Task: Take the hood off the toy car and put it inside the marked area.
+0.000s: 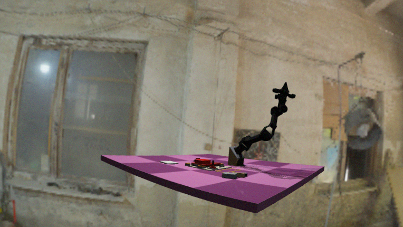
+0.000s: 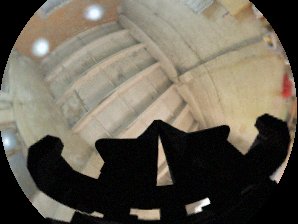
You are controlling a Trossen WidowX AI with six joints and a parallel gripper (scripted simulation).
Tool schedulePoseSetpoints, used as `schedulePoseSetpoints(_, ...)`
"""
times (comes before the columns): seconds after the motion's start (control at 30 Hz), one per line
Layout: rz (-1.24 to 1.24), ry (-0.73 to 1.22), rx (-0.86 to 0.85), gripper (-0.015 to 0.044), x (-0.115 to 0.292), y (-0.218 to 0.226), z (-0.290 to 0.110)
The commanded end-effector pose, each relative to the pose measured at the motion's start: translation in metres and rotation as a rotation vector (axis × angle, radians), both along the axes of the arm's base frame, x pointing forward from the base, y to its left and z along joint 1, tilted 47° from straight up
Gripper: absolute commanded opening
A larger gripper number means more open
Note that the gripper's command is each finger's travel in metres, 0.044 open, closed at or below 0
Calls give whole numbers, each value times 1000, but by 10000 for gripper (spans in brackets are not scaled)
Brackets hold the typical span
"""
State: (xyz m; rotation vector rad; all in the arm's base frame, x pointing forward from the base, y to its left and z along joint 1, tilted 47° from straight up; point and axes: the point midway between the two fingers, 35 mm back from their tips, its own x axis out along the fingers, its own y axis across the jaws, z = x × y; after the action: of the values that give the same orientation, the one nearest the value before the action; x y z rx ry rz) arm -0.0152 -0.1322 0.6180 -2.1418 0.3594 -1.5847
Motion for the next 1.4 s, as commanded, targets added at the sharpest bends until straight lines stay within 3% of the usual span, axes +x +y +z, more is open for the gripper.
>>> schedulePoseSetpoints(0.0, 2, -2, 3, 26, 0, -1, 0)
schedulePoseSetpoints(0.3, 153, -153, 207, 263, -22, -69, -22)
schedulePoseSetpoints(0.53, 356, -264, 431, 440, -11, -132, -51)
schedulePoseSetpoints(0.9, 573, -380, 800, 440, 38, -222, -117)
schedulePoseSetpoints(1.37, 835, -459, 1402, 440, 164, -278, -249)
